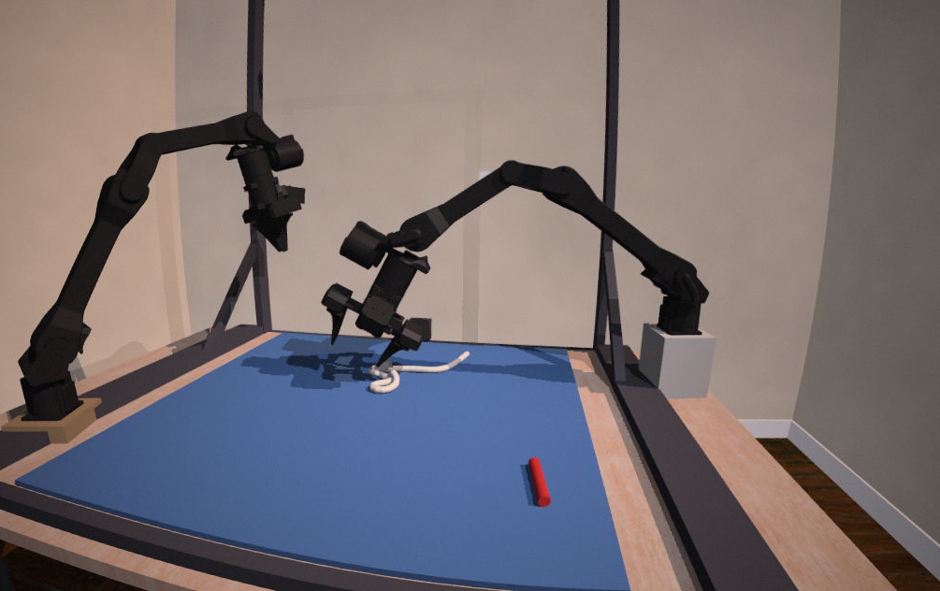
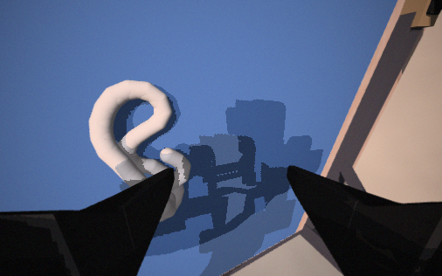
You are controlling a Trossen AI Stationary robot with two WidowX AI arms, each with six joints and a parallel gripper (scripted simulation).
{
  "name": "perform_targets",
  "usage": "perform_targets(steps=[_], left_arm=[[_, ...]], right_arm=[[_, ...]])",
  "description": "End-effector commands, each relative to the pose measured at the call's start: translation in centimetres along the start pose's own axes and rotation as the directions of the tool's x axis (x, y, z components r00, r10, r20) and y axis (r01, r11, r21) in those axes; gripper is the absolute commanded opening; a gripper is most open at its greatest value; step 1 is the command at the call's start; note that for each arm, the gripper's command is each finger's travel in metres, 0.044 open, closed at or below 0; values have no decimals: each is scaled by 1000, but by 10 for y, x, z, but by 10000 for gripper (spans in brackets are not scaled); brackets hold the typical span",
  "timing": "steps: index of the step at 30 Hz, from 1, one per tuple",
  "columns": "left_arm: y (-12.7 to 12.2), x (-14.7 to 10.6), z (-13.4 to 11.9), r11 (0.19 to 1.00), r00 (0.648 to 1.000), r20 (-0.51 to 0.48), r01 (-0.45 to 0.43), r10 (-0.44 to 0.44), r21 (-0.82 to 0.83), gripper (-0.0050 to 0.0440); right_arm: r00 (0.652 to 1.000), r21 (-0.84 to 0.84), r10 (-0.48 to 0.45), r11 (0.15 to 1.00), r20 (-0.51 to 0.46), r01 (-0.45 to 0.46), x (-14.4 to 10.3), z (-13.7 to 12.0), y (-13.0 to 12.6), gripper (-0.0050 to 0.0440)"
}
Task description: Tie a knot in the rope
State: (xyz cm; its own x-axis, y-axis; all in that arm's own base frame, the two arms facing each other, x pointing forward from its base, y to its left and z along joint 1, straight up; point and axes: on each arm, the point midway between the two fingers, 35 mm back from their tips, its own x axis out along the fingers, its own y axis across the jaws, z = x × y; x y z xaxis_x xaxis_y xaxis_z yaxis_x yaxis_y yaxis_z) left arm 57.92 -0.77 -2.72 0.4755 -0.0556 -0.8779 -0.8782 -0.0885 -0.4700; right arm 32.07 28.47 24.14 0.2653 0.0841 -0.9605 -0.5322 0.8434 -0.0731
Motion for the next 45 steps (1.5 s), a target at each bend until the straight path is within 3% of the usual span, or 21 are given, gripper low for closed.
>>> perform_targets(steps=[1, 21, 45], left_arm=[[-26, -25, -5, 998, 998, -10, 66, -66, -2, 440], [-22, -29, -4, 998, 998, -12, 56, -56, 13, 440], [16, -65, 7, 986, 999, -22, -45, 49, 163, 440]], right_arm=[[1000, 6, 2, 1000, 29, -2, -11, 1, -2, 100], [1000, 6, 2, 1000, 29, -2, -11, 1, -2, 100], [1000, 6, 2, 1000, 29, -2, -11, 1, -2, 100]])
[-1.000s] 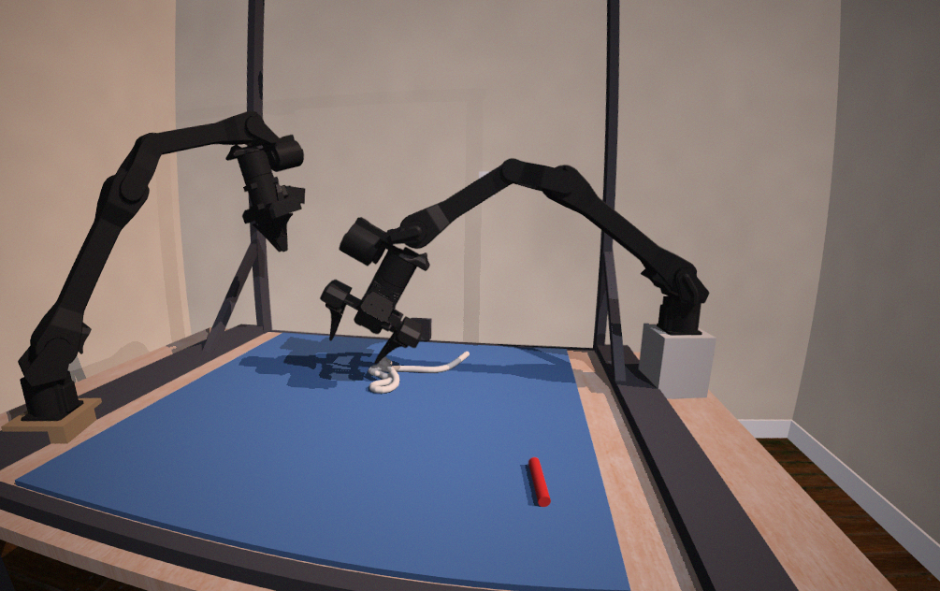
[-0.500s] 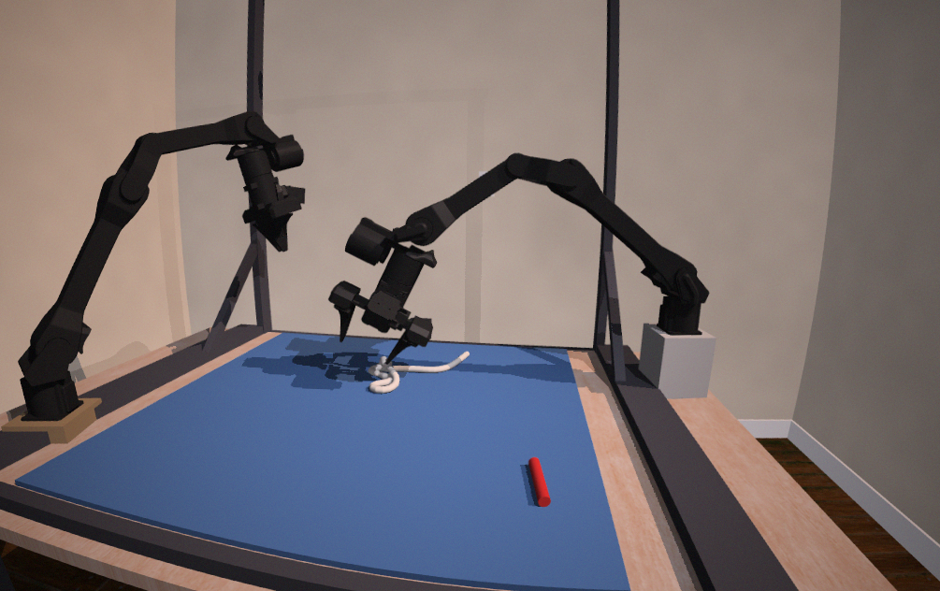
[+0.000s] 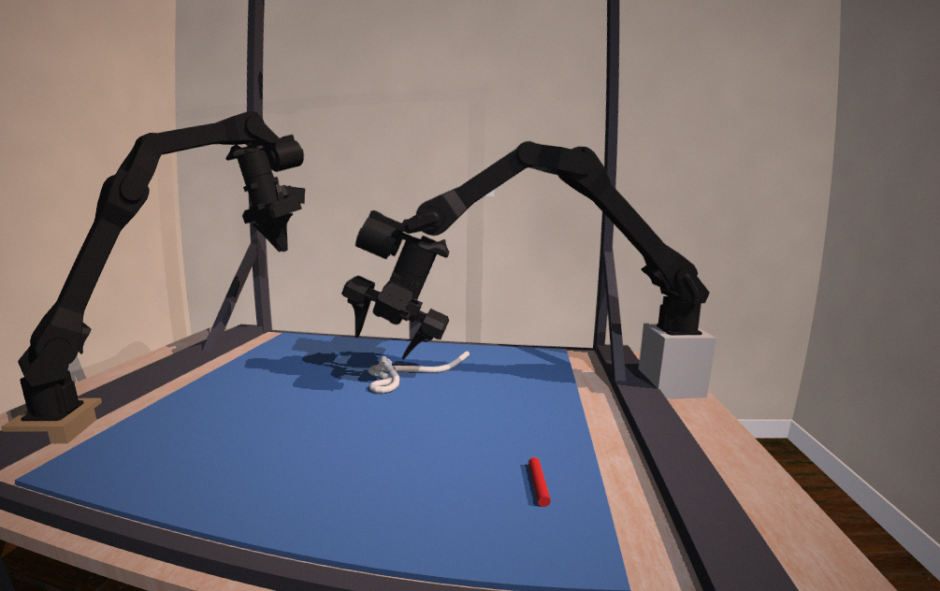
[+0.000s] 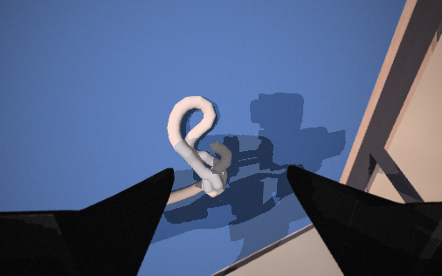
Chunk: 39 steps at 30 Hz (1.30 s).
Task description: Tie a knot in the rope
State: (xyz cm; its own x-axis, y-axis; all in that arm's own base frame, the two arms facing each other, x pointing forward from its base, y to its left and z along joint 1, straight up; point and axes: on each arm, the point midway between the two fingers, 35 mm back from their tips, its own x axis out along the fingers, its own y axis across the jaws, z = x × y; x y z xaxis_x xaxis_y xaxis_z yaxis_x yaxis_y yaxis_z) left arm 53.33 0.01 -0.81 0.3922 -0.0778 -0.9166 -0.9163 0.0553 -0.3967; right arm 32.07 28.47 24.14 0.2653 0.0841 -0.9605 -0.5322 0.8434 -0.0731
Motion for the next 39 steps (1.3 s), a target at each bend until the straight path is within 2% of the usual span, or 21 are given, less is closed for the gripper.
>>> perform_targets(steps=[1, 39], left_arm=[[-12, -28, 0, 999, 999, -2, 44, -44, 28, 440], [57, -81, 8, 957, 992, -9, -120, 127, 265, 440]], right_arm=[[1000, 6, 2, 1000, 29, -2, -11, 1, -2, 100], [1000, 6, 2, 1000, 29, -2, -11, 1, -2, 100]])
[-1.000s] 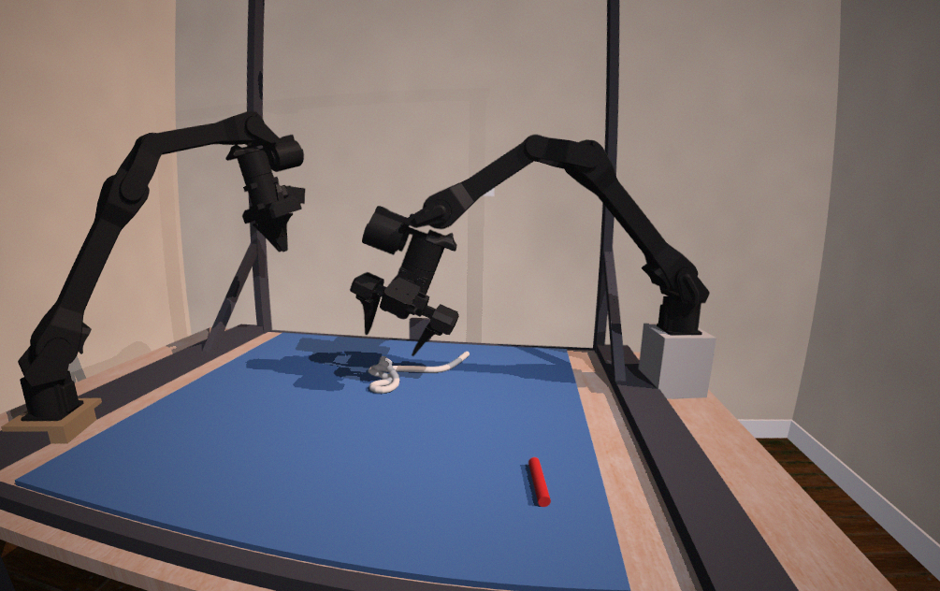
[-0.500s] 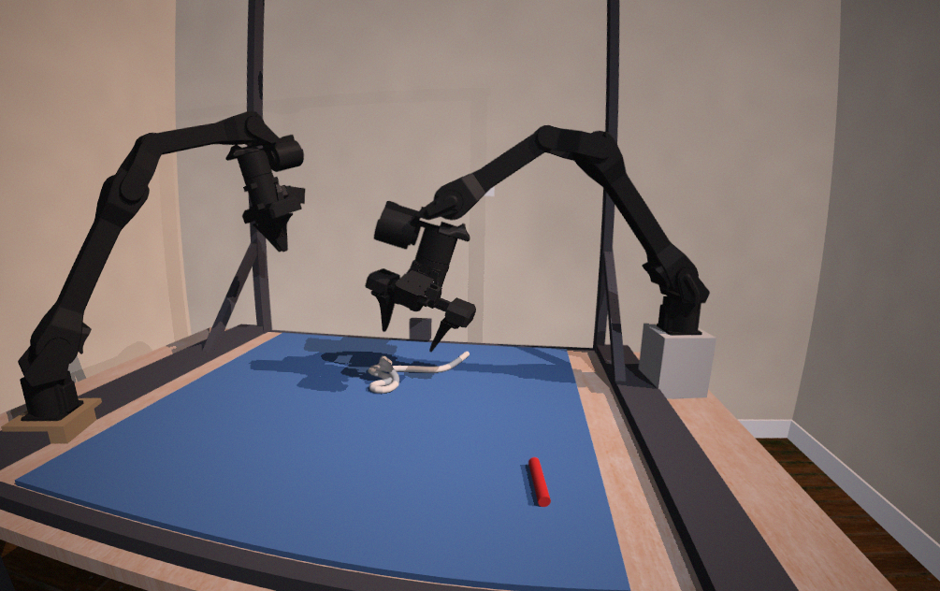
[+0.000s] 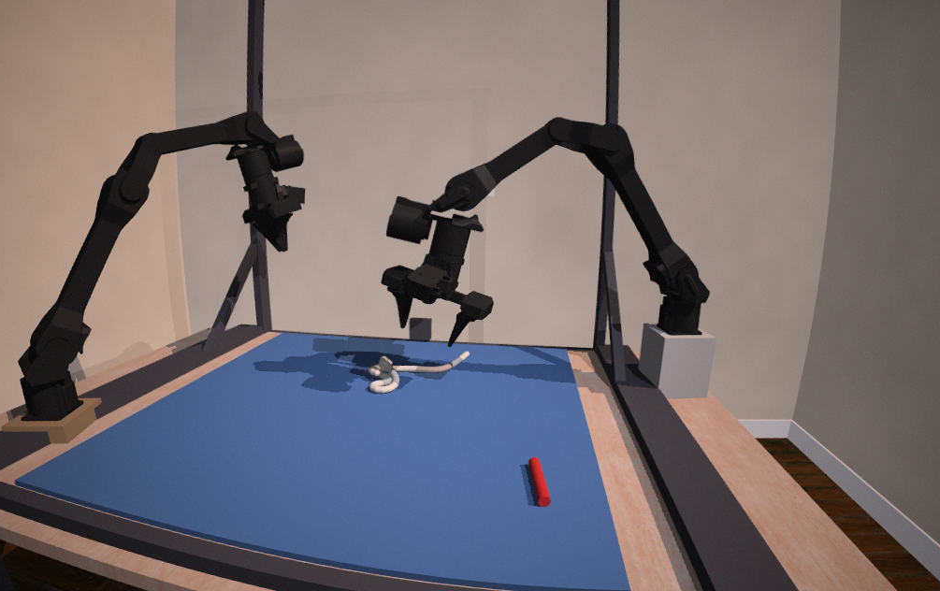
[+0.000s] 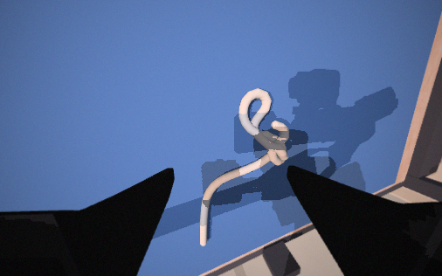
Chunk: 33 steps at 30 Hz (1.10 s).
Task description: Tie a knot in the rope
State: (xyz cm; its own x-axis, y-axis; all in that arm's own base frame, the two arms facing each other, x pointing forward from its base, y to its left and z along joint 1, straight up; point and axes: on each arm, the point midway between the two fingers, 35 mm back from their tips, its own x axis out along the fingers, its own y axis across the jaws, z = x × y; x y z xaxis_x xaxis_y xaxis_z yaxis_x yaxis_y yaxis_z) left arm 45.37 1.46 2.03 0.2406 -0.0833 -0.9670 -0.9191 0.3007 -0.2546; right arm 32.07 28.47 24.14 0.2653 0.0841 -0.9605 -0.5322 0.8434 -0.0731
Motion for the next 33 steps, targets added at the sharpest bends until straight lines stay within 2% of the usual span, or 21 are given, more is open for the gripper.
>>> perform_targets(steps=[1, 33], left_arm=[[-1, -23, 1, 999, 1000, 13, 28, -28, 32, 440], [60, -58, -8, 969, 994, 3, -108, 110, 224, 440]], right_arm=[[1000, 6, 2, 1000, 29, -2, -11, 1, -2, 100], [1000, 6, 2, 1000, 29, -2, -11, 1, -2, 100]])
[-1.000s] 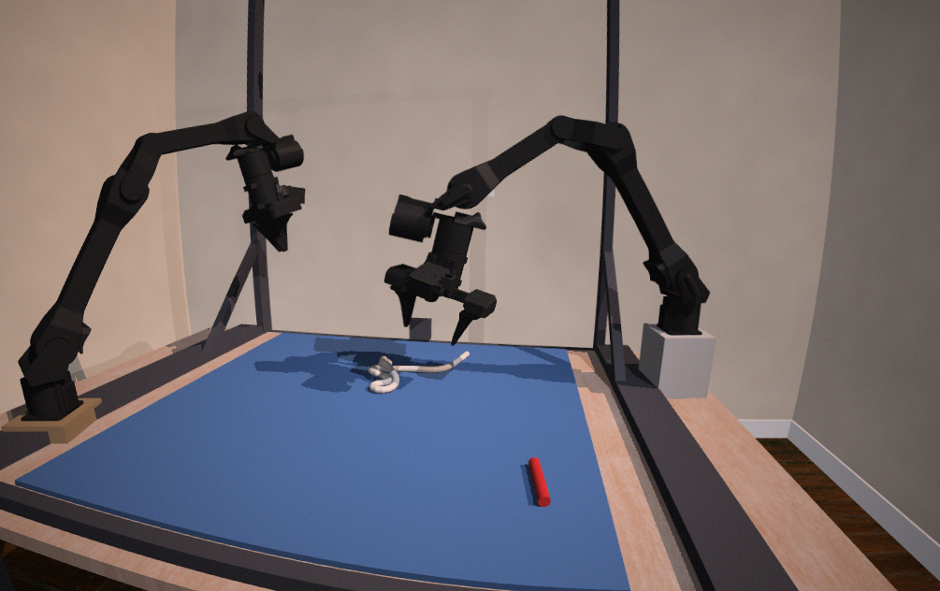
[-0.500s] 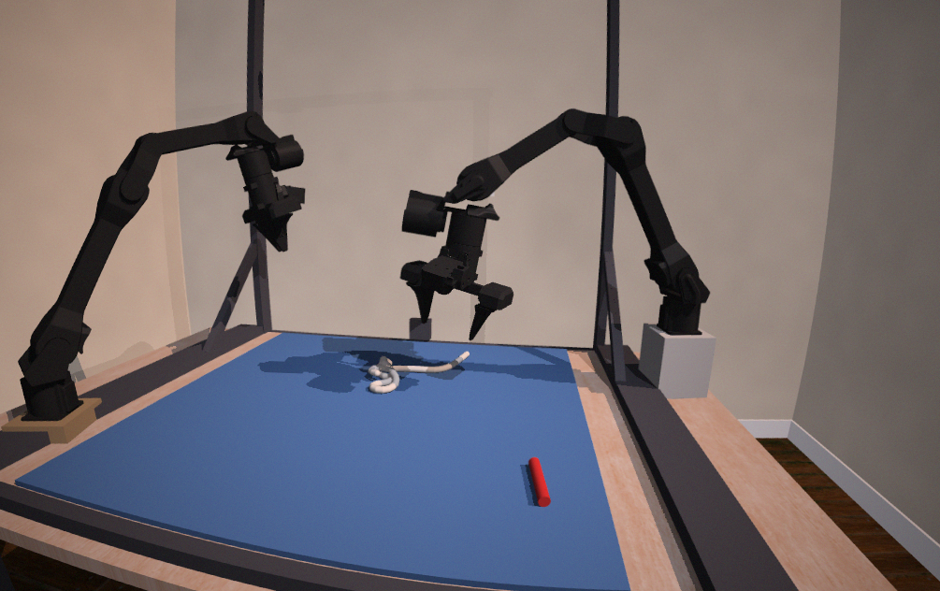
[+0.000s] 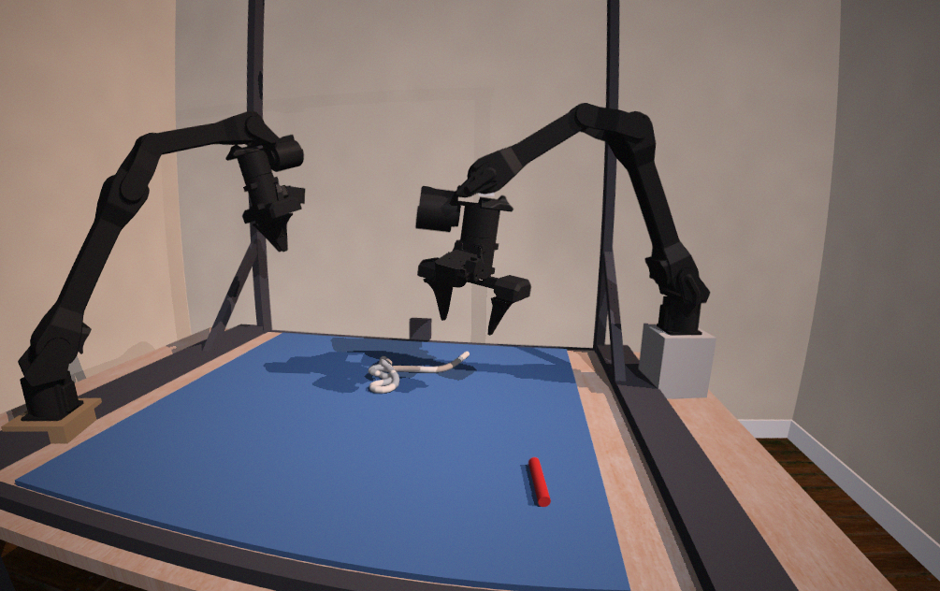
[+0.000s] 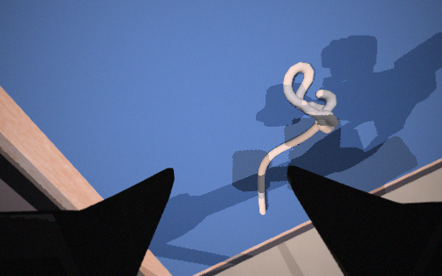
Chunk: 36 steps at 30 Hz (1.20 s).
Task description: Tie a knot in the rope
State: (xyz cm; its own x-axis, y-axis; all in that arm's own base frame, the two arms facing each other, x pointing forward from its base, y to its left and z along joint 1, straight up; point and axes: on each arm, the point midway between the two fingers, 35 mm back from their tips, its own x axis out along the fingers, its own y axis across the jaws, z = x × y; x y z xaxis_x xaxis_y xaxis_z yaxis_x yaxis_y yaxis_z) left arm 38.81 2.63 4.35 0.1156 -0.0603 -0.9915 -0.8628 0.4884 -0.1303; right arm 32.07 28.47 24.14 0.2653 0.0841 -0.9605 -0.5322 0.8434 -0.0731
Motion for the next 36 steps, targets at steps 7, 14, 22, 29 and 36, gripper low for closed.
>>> perform_targets(steps=[7, 14, 22, 29, 36], left_arm=[[14, -22, -4, 998, 1000, 20, -8, 7, 58, 440], [30, -29, -10, 993, 999, 16, -45, 43, 109, 440], [45, -36, -15, 985, 997, 13, -78, 77, 156, 440], [58, -42, -20, 975, 994, 12, -106, 106, 195, 440], [59, -42, -20, 974, 994, 12, -108, 108, 198, 440]], right_arm=[[1000, 6, 2, 1000, 29, -2, -11, 1, -2, 100], [1000, 6, 2, 1000, 29, -2, -11, 1, -2, 100], [1000, 6, 2, 1000, 29, -2, -11, 1, -2, 100], [1000, 6, 2, 1000, 29, -2, -11, 1, -2, 100], [1000, 6, 2, 1000, 29, -2, -11, 1, -2, 100]])
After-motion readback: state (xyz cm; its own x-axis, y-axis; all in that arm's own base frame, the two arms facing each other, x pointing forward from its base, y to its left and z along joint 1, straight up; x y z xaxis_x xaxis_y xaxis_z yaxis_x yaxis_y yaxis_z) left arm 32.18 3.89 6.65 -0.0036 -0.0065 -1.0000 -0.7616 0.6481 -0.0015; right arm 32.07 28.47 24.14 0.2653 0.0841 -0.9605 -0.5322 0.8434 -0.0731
